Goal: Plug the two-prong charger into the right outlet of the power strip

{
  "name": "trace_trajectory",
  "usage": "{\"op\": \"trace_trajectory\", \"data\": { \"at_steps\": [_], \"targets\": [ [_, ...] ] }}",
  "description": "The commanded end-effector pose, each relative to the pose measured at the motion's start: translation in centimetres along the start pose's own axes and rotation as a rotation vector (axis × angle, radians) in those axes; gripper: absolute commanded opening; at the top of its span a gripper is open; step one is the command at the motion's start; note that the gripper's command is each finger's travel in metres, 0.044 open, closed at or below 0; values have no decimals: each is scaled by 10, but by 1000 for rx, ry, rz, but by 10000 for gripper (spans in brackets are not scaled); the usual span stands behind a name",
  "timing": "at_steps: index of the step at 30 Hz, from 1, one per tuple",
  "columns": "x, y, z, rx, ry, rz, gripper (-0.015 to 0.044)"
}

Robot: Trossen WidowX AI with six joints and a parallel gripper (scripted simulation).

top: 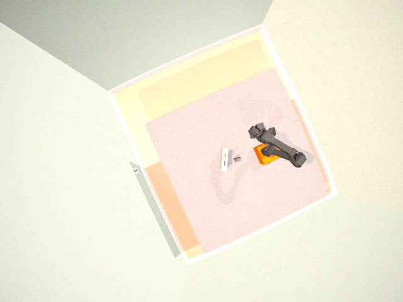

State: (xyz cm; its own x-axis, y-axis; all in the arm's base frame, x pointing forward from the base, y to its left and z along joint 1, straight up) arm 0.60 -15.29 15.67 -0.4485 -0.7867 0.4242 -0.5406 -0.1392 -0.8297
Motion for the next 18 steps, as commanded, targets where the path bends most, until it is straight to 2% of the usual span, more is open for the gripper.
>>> {"op": "trace_trajectory", "data": {
  "at_steps": [1,18],
  "targets": [
    [-4,-4,11,42,-87,7,440],
    [-27,-21,52,190,-411,24,440]
  ]
}}
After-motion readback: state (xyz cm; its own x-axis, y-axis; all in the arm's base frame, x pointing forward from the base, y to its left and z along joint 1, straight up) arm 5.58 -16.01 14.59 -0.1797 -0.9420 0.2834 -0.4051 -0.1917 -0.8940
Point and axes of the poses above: the point midway between the two fingers, 35 mm back from their tips, its own y axis out along the fingers, its own z axis across the jaws, x = y × z, the point moved 8 cm from there along -y, back along the fingers, and after that the axes turned 13 degrees about y, right-handed, at the moved point
